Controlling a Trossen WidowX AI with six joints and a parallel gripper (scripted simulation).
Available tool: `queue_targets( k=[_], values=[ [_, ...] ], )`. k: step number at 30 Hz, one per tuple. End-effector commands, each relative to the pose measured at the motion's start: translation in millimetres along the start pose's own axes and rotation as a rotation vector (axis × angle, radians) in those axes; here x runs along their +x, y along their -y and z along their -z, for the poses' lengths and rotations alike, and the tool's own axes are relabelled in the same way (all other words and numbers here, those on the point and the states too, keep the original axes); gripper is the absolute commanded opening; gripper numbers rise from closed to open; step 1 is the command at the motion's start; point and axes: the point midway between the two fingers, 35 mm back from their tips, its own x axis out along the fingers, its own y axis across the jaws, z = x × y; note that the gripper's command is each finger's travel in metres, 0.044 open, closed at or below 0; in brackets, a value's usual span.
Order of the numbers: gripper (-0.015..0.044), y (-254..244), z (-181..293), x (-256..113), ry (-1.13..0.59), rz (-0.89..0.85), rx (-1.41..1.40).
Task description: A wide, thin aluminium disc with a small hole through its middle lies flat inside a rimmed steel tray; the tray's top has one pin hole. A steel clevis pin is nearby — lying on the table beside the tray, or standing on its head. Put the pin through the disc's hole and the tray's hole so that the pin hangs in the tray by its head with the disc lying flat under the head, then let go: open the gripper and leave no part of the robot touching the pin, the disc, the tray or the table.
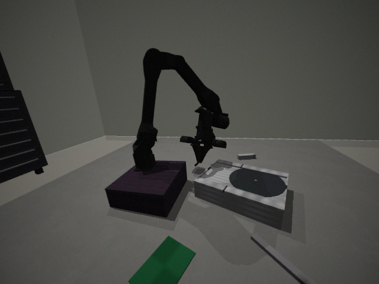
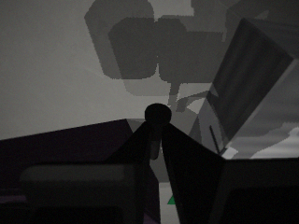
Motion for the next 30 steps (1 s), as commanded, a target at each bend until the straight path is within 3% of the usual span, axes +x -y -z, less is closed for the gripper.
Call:
queue_targets(
  k=[1, 7, 30],
  values=[
    [0.0000, 1.1, 3.4, -13.2, 0.013, 0.009, 0.003],
    [0.0000, 7.7, 1.2, -10.1, 0.021, -0.005, 0.007],
    [0.0000, 131.1, 19.3, -27.2, 0.247, -0.053, 0.100]
  ],
)
